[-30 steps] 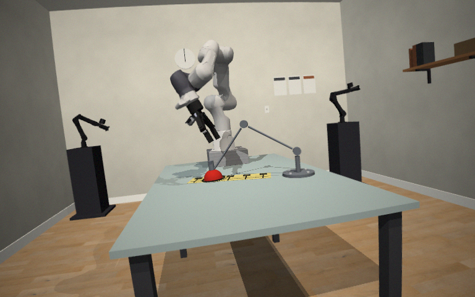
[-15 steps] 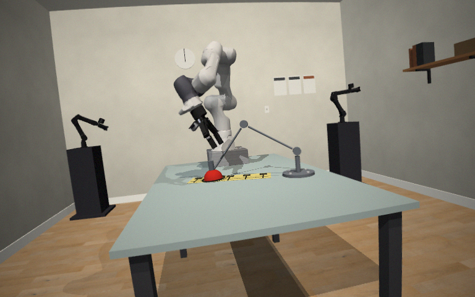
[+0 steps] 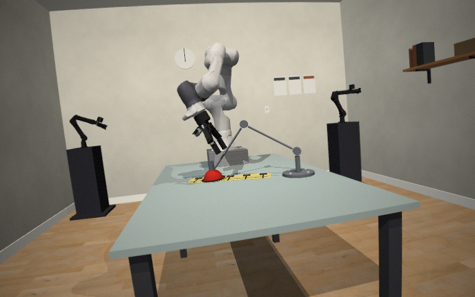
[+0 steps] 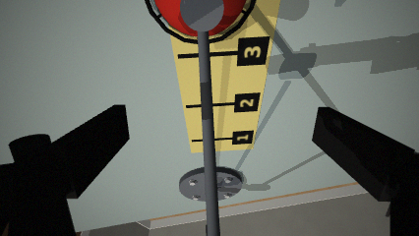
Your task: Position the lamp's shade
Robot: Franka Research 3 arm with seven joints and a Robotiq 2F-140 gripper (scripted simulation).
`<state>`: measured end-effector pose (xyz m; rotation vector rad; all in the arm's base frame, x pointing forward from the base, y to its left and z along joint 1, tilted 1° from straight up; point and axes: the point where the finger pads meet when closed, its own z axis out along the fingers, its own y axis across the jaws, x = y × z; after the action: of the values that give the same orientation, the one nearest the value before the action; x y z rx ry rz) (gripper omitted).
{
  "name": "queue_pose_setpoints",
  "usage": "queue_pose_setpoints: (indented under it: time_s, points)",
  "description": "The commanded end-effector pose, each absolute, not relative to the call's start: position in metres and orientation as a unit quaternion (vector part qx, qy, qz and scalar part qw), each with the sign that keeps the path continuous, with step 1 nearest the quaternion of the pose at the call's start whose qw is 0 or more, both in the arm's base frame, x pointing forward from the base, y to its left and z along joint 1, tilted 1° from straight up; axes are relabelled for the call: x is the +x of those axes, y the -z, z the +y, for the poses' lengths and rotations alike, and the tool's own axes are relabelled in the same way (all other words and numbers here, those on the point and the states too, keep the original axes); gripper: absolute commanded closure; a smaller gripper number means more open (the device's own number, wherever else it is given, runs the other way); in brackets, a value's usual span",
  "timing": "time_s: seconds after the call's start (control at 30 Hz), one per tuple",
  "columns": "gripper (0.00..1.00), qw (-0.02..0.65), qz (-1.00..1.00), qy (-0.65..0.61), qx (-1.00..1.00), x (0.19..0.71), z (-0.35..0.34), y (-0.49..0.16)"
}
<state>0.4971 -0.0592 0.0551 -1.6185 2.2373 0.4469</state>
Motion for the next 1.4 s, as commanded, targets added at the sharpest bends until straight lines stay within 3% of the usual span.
queue_pose_setpoints:
  time_s: [0.0, 0.87, 0.9, 1.37]
  points:
    - [0.00, 0.176, 0.783, -0.153, -0.577, 0.500, -0.056, -0.048]
    - [0.00, 0.187, 0.773, -0.143, -0.589, 0.510, -0.050, -0.028]
    - [0.90, 0.187, 0.774, -0.143, -0.588, 0.510, -0.050, -0.028]
    - [0.90, 0.182, 0.781, -0.150, -0.578, 0.507, -0.048, -0.028]
